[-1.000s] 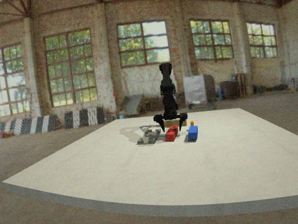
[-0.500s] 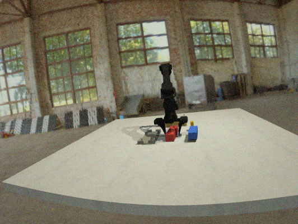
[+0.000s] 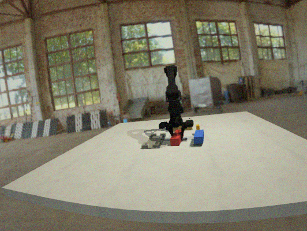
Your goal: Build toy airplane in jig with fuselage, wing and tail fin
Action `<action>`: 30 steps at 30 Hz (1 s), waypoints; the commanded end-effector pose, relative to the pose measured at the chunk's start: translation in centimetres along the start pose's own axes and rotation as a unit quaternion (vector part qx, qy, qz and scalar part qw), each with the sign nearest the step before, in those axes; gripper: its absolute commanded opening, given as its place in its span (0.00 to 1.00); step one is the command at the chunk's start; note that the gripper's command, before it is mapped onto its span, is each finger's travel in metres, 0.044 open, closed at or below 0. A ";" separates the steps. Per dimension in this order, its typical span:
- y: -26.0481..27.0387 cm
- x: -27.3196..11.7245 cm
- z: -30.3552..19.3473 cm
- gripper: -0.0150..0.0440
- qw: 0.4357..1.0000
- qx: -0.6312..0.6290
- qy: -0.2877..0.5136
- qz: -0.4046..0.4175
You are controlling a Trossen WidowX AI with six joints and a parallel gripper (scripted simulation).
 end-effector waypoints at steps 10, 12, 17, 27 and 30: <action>0.1 -2.2 0.5 0.25 1.000 0.007 0.001 -0.001; 0.1 -2.8 0.6 0.25 1.000 0.006 0.001 -0.001; 0.2 -4.3 0.7 0.25 1.000 0.006 0.001 0.000; 0.2 -7.4 0.8 0.25 1.000 0.005 0.001 0.000; 0.2 -8.4 0.8 0.25 1.000 0.004 0.001 0.000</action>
Point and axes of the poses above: the point midway between the two fingers, 35 mm back from their tips, its own x axis out along the fingers, its own y axis across the jaws, z = x × y, the point moved 7 cm from there along -x, back along the fingers, and after that the axes turned 8 degrees about x, right-handed, at the moved point
